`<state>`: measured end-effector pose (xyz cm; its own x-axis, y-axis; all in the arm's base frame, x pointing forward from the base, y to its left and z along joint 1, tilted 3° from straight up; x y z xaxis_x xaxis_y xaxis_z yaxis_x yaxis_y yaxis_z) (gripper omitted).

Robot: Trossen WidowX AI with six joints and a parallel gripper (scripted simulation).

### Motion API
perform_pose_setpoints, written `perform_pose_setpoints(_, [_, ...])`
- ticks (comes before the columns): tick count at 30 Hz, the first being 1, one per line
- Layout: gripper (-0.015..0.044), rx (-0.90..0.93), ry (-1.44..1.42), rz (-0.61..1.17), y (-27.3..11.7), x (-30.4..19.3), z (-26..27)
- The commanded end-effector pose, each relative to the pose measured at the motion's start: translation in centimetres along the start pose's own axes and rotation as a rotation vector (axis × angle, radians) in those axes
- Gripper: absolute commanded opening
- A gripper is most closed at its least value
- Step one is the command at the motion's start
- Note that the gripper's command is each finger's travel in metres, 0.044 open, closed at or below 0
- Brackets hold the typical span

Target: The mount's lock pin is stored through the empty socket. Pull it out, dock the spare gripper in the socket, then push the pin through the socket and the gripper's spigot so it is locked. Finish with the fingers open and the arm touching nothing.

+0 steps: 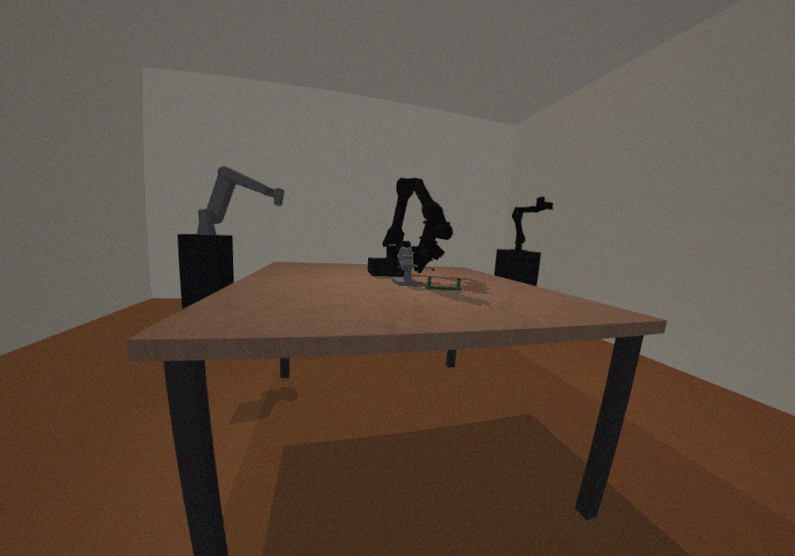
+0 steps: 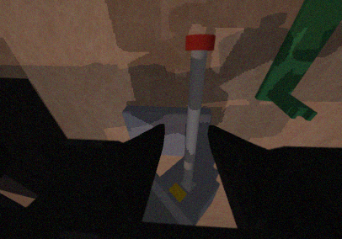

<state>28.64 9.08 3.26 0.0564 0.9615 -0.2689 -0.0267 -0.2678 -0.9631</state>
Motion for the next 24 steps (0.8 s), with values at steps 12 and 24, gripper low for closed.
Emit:
perform_pose_setpoints(12, [0.0200, 0.011, -0.010, 0.010, -2.7, 1.3, 0.6])
perform_pose_setpoints(24, [0.0200, 0.019, -0.023, 0.021, -4.8, 2.2, 1.2])
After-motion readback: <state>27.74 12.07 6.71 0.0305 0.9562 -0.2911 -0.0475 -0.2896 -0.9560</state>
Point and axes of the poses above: the point midway between the two fingers, 35 mm back from their tips, its own y axis out along the fingers, its own z axis across the jaws, x = y × z, the point moved 4 cm from there along -y, back along the fingers, and after that the axes turned 11 degrees about y, right-handed, at the moved point
